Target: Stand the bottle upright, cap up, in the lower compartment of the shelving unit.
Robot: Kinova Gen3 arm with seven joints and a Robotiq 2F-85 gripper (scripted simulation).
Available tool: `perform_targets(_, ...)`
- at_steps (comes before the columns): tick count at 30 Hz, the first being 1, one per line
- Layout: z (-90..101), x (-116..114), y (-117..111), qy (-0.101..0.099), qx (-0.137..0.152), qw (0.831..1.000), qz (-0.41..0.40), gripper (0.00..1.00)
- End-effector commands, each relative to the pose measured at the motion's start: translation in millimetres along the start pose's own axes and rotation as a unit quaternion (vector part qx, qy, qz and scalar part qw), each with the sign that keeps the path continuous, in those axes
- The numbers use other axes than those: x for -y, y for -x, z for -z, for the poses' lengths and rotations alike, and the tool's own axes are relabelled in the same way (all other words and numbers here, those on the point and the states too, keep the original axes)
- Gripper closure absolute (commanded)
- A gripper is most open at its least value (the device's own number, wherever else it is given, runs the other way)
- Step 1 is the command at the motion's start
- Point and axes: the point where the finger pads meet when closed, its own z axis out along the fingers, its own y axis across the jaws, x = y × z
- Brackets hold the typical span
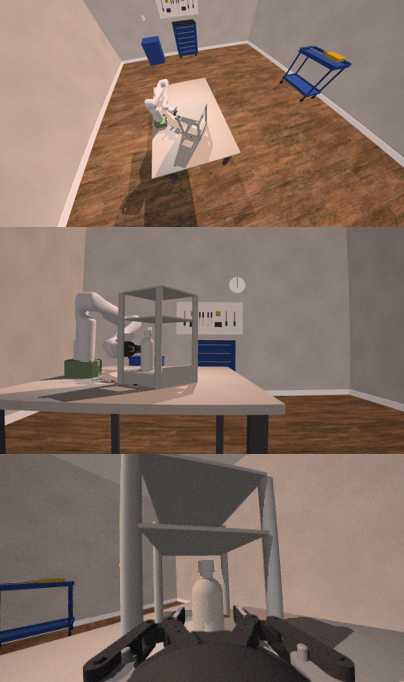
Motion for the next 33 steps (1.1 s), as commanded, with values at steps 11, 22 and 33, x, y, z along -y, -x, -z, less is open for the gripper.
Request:
perform_targets(11, 16.4, 1, 0, -0.001, 0.001, 1.000, -0.001, 0.22)
perform_targets(22, 40.6, 1, 0, -0.001, 0.001, 1.000, -0.001, 0.22)
perform_targets(33, 73.3, 1, 0, -0.001, 0.001, 1.000, -0.001, 0.22)
